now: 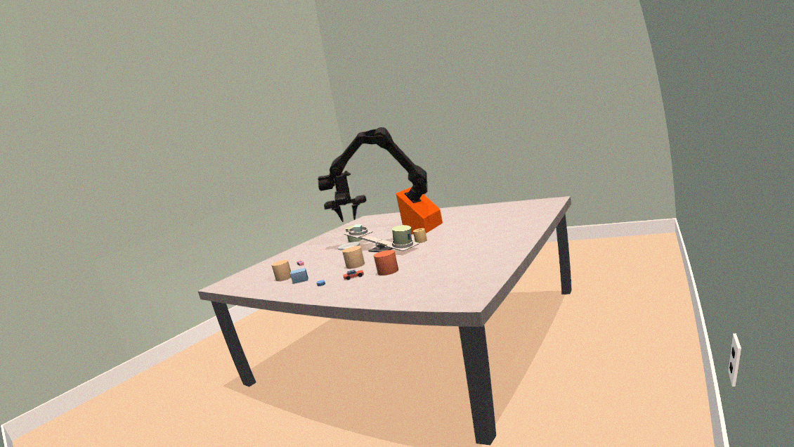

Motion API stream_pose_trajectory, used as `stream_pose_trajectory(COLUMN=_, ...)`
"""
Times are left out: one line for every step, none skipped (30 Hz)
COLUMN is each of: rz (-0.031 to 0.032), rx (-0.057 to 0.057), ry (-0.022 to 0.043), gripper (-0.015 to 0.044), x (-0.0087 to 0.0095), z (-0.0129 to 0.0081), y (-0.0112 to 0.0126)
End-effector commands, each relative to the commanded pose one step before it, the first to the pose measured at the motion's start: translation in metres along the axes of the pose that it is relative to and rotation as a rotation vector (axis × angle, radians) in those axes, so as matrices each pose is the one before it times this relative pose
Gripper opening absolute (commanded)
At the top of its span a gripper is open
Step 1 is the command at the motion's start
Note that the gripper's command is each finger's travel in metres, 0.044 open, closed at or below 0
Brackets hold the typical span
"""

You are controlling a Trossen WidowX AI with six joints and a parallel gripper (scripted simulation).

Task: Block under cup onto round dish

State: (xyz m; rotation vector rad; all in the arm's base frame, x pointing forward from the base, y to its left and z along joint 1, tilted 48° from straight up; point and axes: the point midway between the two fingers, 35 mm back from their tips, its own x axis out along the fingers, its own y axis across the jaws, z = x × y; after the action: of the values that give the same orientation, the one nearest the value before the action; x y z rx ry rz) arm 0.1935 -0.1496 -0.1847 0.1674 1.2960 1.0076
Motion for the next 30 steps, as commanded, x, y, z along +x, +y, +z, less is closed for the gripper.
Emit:
stream_pose_trajectory(rz=-0.00759, rx=0.1569, ry=-0.00475, gripper=0.026, x=-0.00765, z=0.01474, y=0.00286)
stream_pose_trajectory(rz=0.00034, rx=0.0344, ry=-0.00018, gripper=0.026, x=-0.00078, z=0.00264, y=0.00121)
stream_pose_trajectory(rz=0.00038, rx=0.0344, ry=-0.00017, gripper=0.026, x=-0.00077, z=0.00259, y=0.00132)
stream_pose_trajectory(rz=0.00041, rx=0.0344, ry=-0.00016, gripper=0.026, x=-0.00075, z=0.00254, y=0.00144)
stream_pose_trajectory(rz=0.00045, rx=0.0344, ry=-0.00014, gripper=0.026, x=-0.00073, z=0.00248, y=0.00155)
stream_pose_trajectory(rz=0.00048, rx=0.0344, ry=-0.00013, gripper=0.026, x=-0.00071, z=0.00242, y=0.00166)
stream_pose_trajectory(rz=0.00052, rx=0.0344, ry=-0.00011, gripper=0.026, x=-0.0007, z=0.00235, y=0.00177)
stream_pose_trajectory(rz=0.00066, rx=0.0342, ry=0.00032, gripper=0.026, x=-0.00063, z=0.00225, y=0.00198)
stream_pose_trajectory(rz=0.00068, rx=0.0342, ry=0.00035, gripper=0.026, x=-0.00062, z=0.00217, y=0.00208)
stream_pose_trajectory(rz=0.00069, rx=0.0342, ry=0.00038, gripper=0.026, x=-0.0006, z=0.00208, y=0.00217)
stream_pose_trajectory(rz=0.0007, rx=0.0342, ry=0.00041, gripper=0.026, x=-0.00058, z=0.00199, y=0.00227)
stream_pose_trajectory(rz=0.00071, rx=0.0342, ry=0.00045, gripper=0.026, x=-0.00056, z=0.0019, y=0.00236)
stream_pose_trajectory(rz=0.00072, rx=0.0342, ry=0.00048, gripper=0.026, x=-0.00055, z=0.0018, y=0.00244)
stream_pose_trajectory(rz=0.00073, rx=0.0342, ry=0.00052, gripper=0.026, x=-0.00053, z=0.0017, y=0.00252)
stream_pose_trajectory(rz=0.00074, rx=0.0342, ry=0.00056, gripper=0.026, x=-0.00051, z=0.00159, y=0.0026)
stream_pose_trajectory(rz=0.00074, rx=0.0342, ry=0.0006, gripper=0.026, x=-0.00049, z=0.00148, y=0.00267)
stream_pose_trajectory(rz=0.00074, rx=0.0342, ry=0.00064, gripper=0.026, x=-0.00048, z=0.00137, y=0.00273)
stream_pose_trajectory(rz=0.00082, rx=0.0344, ry=0.00012, gripper=0.026, x=-0.00052, z=0.00135, y=0.00268)
stream_pose_trajectory(rz=0.00084, rx=0.0344, ry=0.00017, gripper=0.026, x=-0.00051, z=0.00124, y=0.00274)
stream_pose_trajectory(rz=0.00086, rx=0.0344, ry=0.00022, gripper=0.026, x=-0.00049, z=0.00112, y=0.0028)
stream_pose_trajectory(rz=0.00087, rx=0.0344, ry=0.00027, gripper=0.026, x=-0.00047, z=0.00101, y=0.00285)
stream_pose_trajectory(rz=0.00089, rx=0.0344, ry=0.00032, gripper=0.026, x=-0.00046, z=0.00089, y=0.0029)
stream_pose_trajectory(rz=0.0009, rx=0.0344, ry=0.00037, gripper=0.026, x=-0.00044, z=0.00076, y=0.00294)
stream_pose_trajectory(rz=0.00091, rx=0.0344, ry=0.00043, gripper=0.026, x=-0.00042, z=0.00064, y=0.00297)
stream_pose_trajectory(rz=0.00091, rx=0.0344, ry=0.00048, gripper=0.026, x=-0.0004, z=0.00051, y=0.003)
stream_pose_trajectory(rz=0.00092, rx=0.0344, ry=0.00054, gripper=0.026, x=-0.00039, z=0.00038, y=0.00303)
stream_pose_trajectory(rz=0.00092, rx=0.0344, ry=0.0006, gripper=0.026, x=-0.00037, z=0.00025, y=0.00305)
stream_pose_trajectory(rz=0.00091, rx=0.0344, ry=0.00066, gripper=0.026, x=-0.00035, z=0.00012, y=0.00307)
stream_pose_trajectory(rz=0.0009, rx=0.0344, ry=0.00072, gripper=0.026, x=-0.00034, z=-0.00001, y=0.00307)
stream_pose_trajectory(rz=0.00089, rx=0.0344, ry=0.00078, gripper=0.026, x=-0.00032, z=-0.00014, y=0.00308)
